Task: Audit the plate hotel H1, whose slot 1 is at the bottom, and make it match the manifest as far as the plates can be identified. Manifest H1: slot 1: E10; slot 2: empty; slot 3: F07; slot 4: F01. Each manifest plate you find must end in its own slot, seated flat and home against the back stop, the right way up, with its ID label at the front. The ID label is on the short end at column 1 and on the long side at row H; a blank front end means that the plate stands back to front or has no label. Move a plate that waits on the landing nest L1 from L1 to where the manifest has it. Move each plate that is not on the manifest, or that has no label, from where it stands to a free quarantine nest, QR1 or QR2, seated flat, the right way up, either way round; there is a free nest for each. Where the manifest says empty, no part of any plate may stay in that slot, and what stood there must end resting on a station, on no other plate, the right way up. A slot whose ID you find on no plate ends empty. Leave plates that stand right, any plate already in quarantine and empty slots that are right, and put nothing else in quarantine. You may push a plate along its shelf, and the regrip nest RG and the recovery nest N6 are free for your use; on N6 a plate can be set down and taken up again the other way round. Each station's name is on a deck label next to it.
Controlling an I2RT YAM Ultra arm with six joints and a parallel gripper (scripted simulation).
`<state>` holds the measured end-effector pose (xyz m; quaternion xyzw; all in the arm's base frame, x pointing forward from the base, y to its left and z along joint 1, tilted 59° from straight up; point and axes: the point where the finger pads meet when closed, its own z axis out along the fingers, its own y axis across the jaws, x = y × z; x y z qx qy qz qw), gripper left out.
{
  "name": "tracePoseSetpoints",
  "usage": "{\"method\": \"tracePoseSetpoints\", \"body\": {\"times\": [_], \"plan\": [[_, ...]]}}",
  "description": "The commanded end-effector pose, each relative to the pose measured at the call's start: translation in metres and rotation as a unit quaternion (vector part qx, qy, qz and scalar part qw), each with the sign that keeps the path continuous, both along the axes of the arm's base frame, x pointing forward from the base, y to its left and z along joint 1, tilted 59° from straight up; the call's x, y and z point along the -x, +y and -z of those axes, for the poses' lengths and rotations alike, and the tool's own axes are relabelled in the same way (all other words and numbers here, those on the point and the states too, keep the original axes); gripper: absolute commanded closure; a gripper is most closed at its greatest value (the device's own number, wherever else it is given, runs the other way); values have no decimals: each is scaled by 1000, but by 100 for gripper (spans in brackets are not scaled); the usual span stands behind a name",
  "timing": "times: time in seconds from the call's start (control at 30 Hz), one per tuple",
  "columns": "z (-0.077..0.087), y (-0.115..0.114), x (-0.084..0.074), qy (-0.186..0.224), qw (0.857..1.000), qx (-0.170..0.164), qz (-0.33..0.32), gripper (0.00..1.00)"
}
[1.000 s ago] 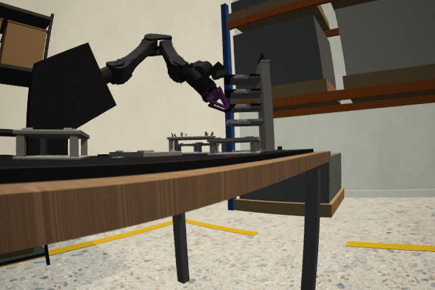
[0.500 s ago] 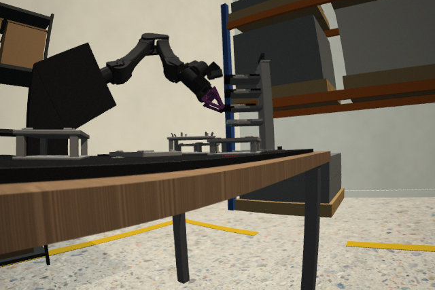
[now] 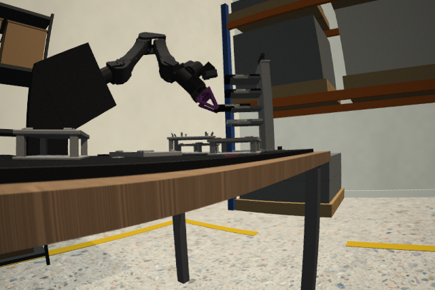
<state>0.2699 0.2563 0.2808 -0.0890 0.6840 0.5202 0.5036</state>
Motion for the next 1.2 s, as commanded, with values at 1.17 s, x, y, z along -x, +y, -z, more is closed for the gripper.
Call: {"method": "tracePoseSetpoints", "body": {"times": [1.17], "plan": [[21, -15, 31, -5, 1000, -5, 8, 14]]}}
